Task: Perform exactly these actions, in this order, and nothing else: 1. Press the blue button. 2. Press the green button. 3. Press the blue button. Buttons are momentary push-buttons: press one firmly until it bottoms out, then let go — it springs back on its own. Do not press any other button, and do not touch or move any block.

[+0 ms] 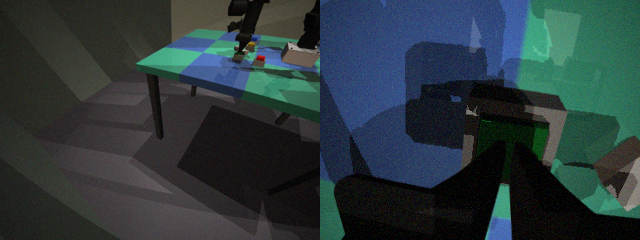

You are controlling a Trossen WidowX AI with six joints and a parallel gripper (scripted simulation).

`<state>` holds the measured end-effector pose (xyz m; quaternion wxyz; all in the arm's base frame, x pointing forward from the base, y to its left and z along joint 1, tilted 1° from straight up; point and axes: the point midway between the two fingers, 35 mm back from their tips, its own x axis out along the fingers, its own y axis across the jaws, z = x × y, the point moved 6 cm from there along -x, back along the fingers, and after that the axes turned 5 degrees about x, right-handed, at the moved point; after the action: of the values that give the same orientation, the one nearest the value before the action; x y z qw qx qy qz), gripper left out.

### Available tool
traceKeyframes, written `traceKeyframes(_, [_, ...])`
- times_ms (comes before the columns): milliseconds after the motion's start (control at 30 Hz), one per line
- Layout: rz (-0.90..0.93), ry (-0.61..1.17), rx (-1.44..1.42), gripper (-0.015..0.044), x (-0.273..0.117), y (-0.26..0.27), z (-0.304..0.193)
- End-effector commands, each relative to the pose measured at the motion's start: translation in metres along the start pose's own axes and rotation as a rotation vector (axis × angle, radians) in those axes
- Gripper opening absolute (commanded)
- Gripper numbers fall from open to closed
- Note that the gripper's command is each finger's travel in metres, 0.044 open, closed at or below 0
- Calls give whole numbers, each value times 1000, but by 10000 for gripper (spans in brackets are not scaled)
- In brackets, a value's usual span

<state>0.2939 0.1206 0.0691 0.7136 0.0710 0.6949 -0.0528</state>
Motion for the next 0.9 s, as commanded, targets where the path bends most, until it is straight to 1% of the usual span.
traceKeyframes(0, [-1, 6, 6, 20, 2, 0, -1])
traceKeyframes(267, [-1, 6, 6, 20, 2, 0, -1])
traceKeyframes(333, [0, 2, 2, 20, -10, 0, 0])
traceKeyframes(400, [-1, 5, 6, 20, -30, 0, -1])
traceKeyframes(600, [-1, 6, 6, 20, -36, 0, -1])
traceKeyframes(633, [-1, 6, 6, 20, -43, 0, 0])
traceKeyframes(733, [-1, 5, 6, 20, -85, 0, 0])
traceKeyframes(767, [-1, 5, 6, 20, -92, 0, 0])
traceKeyframes(867, [-1, 5, 6, 20, -95, 0, 0])
